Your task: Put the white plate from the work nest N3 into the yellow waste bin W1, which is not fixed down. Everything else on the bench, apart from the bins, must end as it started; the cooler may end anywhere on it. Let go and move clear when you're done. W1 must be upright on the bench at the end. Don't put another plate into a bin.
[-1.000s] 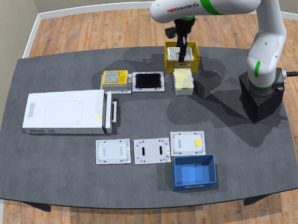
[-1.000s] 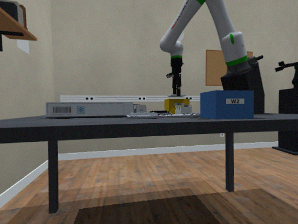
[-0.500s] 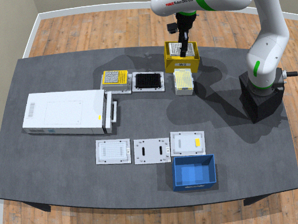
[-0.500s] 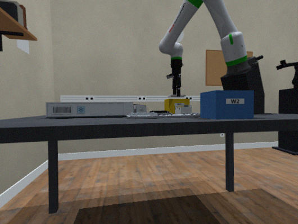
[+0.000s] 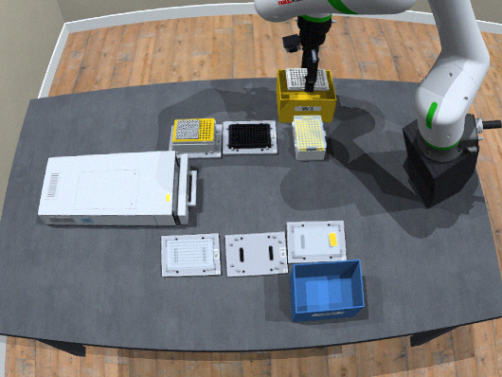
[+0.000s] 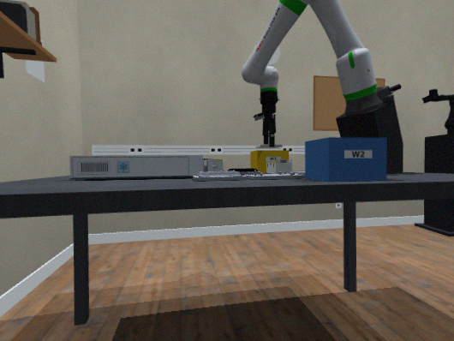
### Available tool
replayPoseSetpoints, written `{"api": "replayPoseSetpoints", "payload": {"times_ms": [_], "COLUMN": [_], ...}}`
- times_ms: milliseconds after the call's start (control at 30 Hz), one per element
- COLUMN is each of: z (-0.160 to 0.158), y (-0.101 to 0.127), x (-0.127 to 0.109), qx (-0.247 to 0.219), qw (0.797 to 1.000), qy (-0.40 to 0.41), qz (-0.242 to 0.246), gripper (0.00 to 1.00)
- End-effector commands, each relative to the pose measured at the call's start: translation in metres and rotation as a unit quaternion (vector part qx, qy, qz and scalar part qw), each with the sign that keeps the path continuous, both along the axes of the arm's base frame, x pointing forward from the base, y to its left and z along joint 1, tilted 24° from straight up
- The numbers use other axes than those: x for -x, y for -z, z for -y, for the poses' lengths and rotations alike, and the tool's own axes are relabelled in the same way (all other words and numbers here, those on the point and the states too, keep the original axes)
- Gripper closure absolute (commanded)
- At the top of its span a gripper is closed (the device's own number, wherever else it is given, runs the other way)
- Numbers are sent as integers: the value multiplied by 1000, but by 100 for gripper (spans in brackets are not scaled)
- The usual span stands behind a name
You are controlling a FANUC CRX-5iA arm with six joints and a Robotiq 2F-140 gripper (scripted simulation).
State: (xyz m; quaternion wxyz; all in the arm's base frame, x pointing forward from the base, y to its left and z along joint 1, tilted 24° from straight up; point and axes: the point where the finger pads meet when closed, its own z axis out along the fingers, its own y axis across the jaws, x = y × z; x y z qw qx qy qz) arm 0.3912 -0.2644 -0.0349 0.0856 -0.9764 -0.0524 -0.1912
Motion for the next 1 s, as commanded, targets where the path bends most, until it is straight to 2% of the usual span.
{"api": "replayPoseSetpoints", "payload": {"times_ms": [0, 300, 967], "z": [1, 1, -4], "y": [-1, -1, 21], "x": [0, 0, -9], "qx": [1, 1, 1], "qw": [1000, 1000, 1000], "qy": [0, 0, 0], "qz": [0, 0, 0], "gripper": [90, 90, 90]}}
